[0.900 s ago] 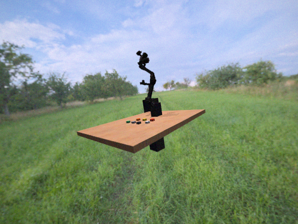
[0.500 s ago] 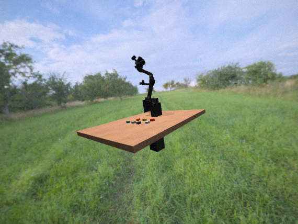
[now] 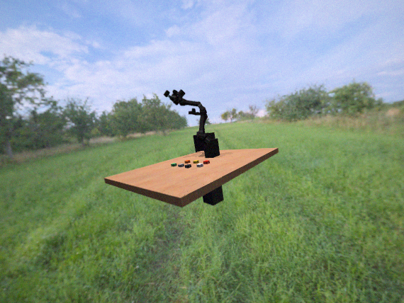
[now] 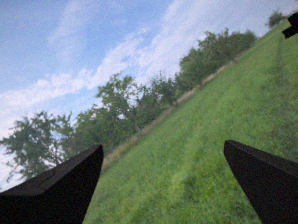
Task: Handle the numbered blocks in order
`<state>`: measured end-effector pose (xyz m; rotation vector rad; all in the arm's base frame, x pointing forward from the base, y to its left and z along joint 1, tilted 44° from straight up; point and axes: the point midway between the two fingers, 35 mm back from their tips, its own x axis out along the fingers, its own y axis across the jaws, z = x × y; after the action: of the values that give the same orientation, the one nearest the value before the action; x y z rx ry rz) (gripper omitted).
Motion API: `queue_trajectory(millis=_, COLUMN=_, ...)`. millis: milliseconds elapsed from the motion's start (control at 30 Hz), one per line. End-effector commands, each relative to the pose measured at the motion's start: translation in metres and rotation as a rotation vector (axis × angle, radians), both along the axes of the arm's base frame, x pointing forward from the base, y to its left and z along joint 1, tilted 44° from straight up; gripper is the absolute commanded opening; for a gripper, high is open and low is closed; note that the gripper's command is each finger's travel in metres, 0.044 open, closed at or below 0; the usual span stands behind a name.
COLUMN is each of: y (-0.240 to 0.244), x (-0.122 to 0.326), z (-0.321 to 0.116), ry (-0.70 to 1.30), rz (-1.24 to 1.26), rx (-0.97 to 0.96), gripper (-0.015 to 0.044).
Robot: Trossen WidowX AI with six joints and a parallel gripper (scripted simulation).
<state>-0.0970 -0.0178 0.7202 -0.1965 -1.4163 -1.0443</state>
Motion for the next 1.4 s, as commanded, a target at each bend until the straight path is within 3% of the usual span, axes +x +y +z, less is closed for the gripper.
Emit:
queue_trajectory(millis=0, y=-0.048, x=0.059, z=-0.011, ry=0.130, rz=0.094, rx=0.123, gripper=0.0400)
queue_trajectory(millis=333, y=-0.112, x=0.191, z=-0.064, ry=0.431, rz=0.286, rx=0.358, gripper=0.0400)
queue_trajectory(millis=633, y=-0.128, x=0.306, z=-0.145, ry=0.743, rz=0.429, rx=0.552, gripper=0.0400)
queue_trajectory(millis=1033, y=-0.090, x=0.418, z=-0.294, ry=1.239, rz=0.539, rx=0.770, gripper=0.0400)
queue_trajectory(millis=1367, y=-0.025, x=0.446, z=-0.438, ry=1.743, rz=0.500, rx=0.885, gripper=0.0400)
